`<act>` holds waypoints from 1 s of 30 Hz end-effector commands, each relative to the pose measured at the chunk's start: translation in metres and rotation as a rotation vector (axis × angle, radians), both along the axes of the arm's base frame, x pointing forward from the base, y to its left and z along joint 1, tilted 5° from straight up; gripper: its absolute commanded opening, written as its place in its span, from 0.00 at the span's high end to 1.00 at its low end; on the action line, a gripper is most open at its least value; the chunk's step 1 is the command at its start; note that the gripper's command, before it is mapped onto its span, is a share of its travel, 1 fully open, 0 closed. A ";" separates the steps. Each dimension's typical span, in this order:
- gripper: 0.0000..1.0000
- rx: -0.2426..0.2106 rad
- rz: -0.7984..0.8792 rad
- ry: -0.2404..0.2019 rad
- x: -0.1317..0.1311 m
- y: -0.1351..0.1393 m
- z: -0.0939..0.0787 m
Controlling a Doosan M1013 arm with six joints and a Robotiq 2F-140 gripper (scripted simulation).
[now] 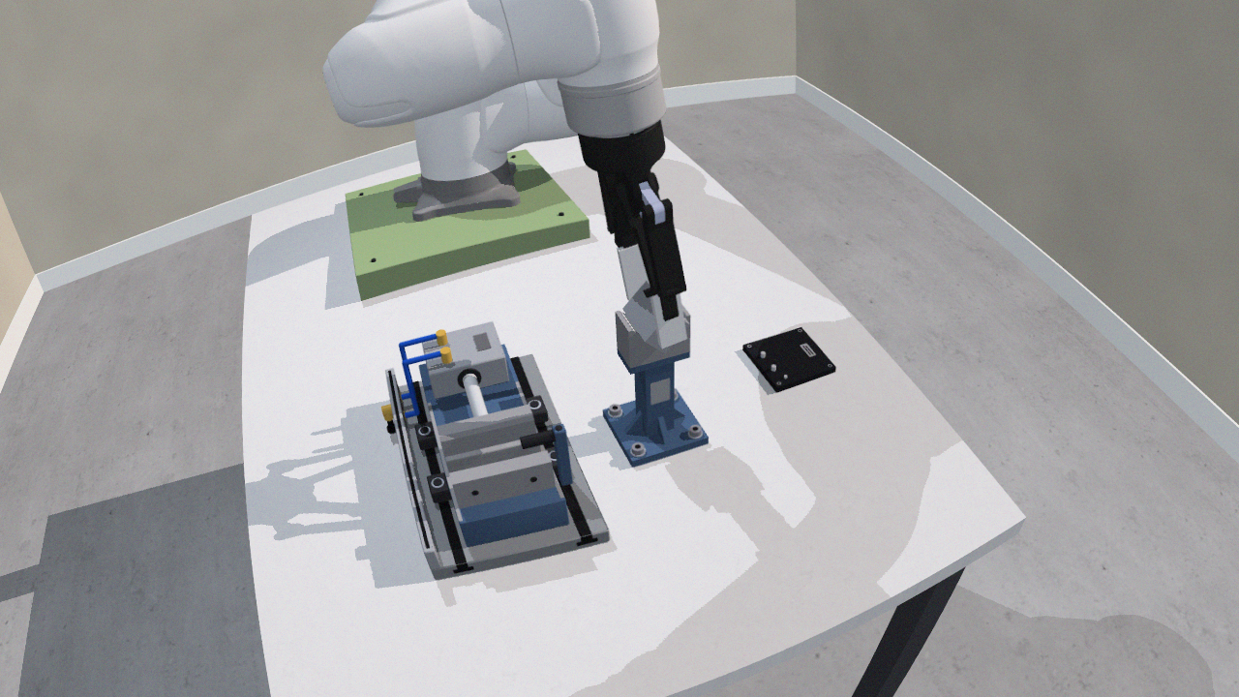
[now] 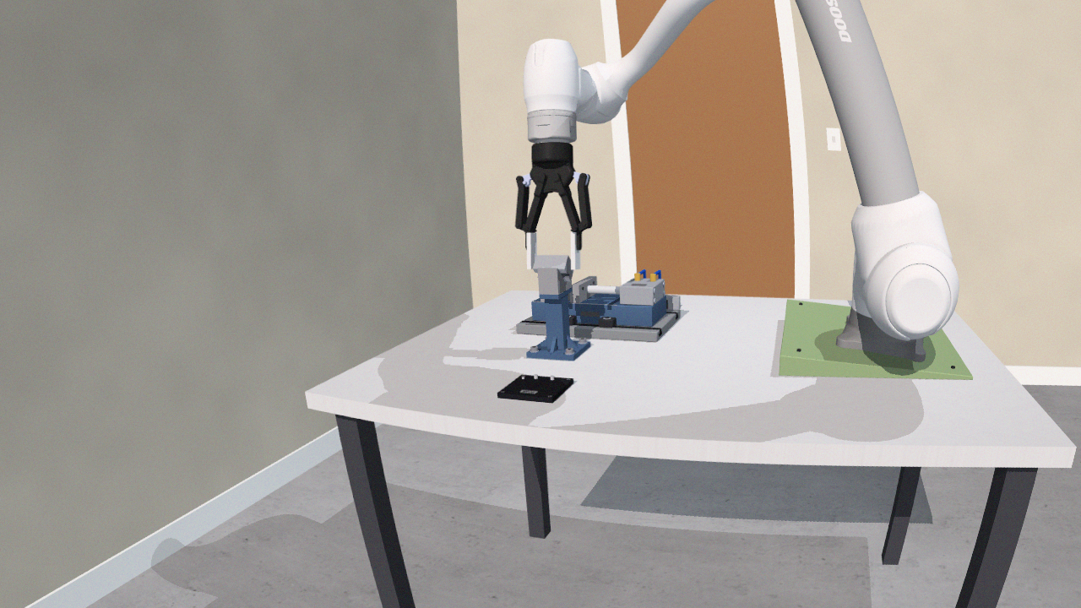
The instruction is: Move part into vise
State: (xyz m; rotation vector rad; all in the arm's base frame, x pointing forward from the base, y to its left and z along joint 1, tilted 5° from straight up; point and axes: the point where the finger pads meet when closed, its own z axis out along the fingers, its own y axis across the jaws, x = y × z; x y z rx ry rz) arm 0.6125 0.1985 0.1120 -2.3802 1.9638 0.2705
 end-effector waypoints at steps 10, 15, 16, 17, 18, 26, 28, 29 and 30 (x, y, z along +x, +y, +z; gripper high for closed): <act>0.49 0.111 -0.008 0.023 0.000 -0.003 -0.001; 0.49 0.160 -0.012 0.032 0.001 -0.004 -0.001; 0.49 0.170 -0.013 0.035 0.001 -0.004 -0.001; 0.49 0.180 -0.013 0.037 0.001 -0.005 -0.001; 0.49 0.189 -0.014 0.039 0.001 -0.005 -0.001; 0.49 0.247 -0.019 0.050 0.001 -0.006 -0.002; 0.49 0.265 -0.020 0.054 0.001 -0.007 -0.002; 0.49 0.275 -0.021 0.056 0.001 -0.007 -0.002; 0.49 0.284 -0.021 0.058 0.001 -0.007 -0.002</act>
